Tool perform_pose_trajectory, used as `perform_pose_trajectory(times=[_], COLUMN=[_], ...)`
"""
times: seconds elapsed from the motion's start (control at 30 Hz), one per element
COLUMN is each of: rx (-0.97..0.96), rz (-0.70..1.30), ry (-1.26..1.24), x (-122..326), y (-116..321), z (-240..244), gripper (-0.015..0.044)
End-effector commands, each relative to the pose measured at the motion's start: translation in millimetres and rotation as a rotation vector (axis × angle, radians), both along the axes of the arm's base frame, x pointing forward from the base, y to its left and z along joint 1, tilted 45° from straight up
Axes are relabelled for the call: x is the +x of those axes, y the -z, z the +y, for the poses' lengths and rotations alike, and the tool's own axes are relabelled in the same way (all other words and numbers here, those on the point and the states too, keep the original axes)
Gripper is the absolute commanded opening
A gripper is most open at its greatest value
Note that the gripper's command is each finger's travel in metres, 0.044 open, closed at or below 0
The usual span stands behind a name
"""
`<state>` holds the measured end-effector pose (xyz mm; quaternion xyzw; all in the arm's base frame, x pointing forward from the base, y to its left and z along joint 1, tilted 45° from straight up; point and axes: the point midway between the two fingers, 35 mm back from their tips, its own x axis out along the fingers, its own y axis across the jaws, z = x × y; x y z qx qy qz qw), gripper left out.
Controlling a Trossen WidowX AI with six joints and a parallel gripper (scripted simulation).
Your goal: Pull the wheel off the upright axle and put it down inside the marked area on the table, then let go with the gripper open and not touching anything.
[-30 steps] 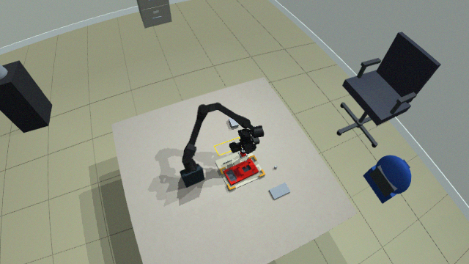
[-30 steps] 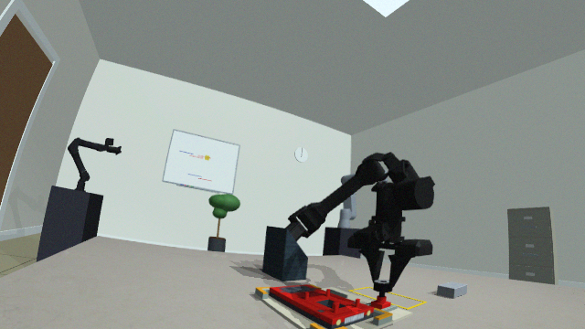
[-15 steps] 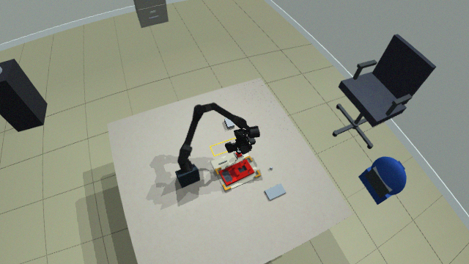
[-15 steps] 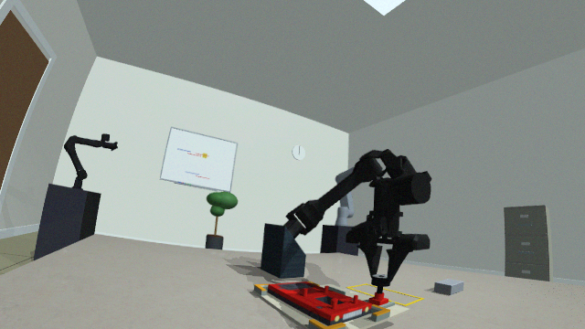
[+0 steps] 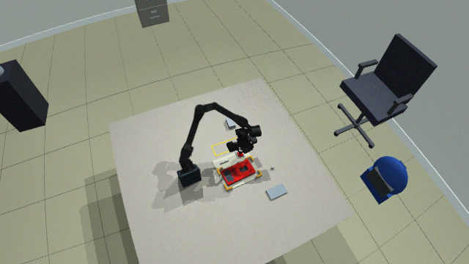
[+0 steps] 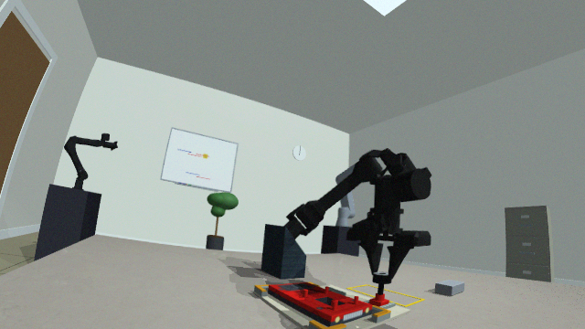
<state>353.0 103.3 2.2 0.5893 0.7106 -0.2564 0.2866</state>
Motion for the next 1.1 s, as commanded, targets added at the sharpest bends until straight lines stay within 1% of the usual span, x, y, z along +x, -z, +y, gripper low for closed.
perform_pose_trajectory(times=[0.0, 0.73, 1.07], rx=[-0.002, -0.002, -0.003], rz=[-0.004, -0.003, -0.003], ry=[-0.004, -0.003, -0.002], x=[0.8, 1.7, 3.9], y=[-1.3, -6.8, -30.7], z=[-1.0, -6.5, -30.7], gripper=[0.0, 0.0, 0.0])
